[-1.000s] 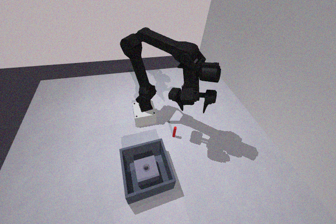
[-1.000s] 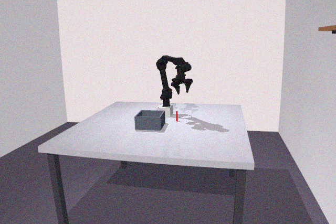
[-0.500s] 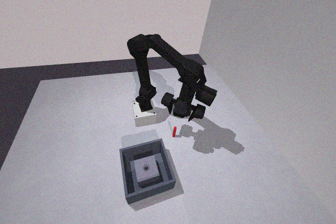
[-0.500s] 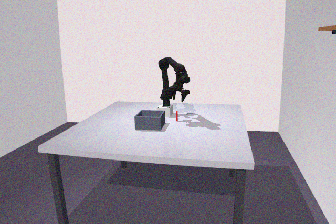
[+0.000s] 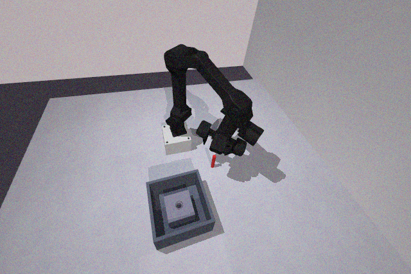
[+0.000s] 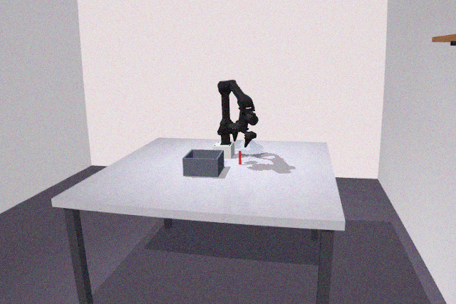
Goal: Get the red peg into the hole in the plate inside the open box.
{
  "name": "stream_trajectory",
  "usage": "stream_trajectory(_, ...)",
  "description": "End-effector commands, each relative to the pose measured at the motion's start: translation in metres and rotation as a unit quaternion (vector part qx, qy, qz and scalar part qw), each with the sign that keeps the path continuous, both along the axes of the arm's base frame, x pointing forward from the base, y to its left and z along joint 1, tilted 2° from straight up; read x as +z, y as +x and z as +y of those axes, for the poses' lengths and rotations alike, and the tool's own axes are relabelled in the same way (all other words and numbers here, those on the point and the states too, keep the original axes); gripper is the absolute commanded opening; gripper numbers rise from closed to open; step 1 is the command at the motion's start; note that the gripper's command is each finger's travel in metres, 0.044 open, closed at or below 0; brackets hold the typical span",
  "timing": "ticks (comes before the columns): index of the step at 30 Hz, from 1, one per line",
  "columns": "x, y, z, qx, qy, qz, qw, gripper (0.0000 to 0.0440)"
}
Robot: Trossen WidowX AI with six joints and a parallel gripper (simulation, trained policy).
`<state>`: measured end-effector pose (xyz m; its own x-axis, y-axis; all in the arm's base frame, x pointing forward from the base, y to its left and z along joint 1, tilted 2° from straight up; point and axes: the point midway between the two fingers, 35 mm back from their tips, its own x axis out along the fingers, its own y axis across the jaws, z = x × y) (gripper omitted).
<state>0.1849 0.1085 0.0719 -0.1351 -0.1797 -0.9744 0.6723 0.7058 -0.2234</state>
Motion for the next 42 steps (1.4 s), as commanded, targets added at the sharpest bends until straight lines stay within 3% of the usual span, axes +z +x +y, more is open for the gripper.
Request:
stream_trajectory(1,-0.010,0.000,-0.002,0.001,-0.007,0.005,1.000,0.0440)
stream_trajectory(20,-0.083,0.003,-0.008,0.003,-0.025,-0.014,1.000,0.0427)
stream_trajectory(37,-0.113,-0.011,-0.019,0.007,-0.049,0.028,0.998,0.0006)
stream_trajectory(42,-0.098,0.003,-0.022,0.013,-0.060,0.003,0.998,0.0000)
